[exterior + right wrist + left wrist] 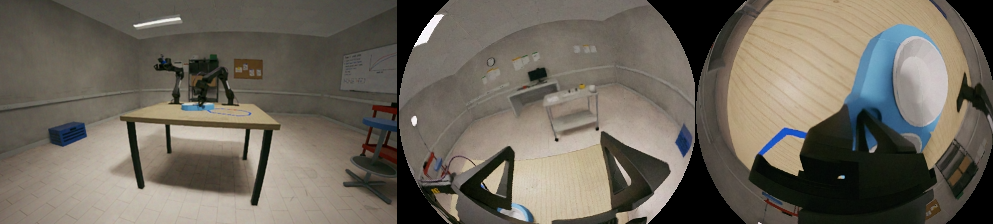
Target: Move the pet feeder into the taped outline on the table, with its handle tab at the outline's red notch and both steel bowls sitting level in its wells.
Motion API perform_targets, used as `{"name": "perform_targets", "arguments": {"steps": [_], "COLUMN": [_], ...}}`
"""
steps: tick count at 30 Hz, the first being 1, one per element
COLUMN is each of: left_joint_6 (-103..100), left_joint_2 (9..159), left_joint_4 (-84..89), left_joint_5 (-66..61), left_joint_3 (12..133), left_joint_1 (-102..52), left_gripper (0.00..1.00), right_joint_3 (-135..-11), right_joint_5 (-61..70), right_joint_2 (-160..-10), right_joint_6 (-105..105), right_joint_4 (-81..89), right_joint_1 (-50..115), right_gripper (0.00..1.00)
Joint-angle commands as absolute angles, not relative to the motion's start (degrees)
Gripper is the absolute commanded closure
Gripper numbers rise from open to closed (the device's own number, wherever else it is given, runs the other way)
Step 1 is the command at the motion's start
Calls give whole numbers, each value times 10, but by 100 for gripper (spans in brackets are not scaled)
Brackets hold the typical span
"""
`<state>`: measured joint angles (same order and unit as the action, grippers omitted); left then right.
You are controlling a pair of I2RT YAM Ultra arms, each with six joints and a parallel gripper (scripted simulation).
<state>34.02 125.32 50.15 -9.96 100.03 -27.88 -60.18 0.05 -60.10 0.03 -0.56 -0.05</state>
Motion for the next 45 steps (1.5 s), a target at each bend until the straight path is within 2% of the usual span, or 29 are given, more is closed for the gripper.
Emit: {"name": "perform_targets", "arguments": {"steps": [1, 34, 35, 45], "left_joint_6": [341, 339, 309, 267], "left_joint_2": [1234, 1234, 1221, 1171], "left_joint_4": [491, 491, 475, 448], "left_joint_5": [-101, -101, -89, -77], "left_joint_3": [1018, 1019, 970, 889], "left_joint_1": [-281, -281, -262, -232], "left_gripper": [83, 84, 84, 84], "right_joint_3": [-627, -627, -627, -627], "right_joint_5": [3, 3, 3, 3], "right_joint_2": [-585, -585, -585, -585], "right_joint_6": [5, 5, 5, 5], "right_joint_4": [-21, -21, -21, -21], "right_joint_1": [2, 2, 2, 2], "right_gripper": [0, 0, 0, 0]}}
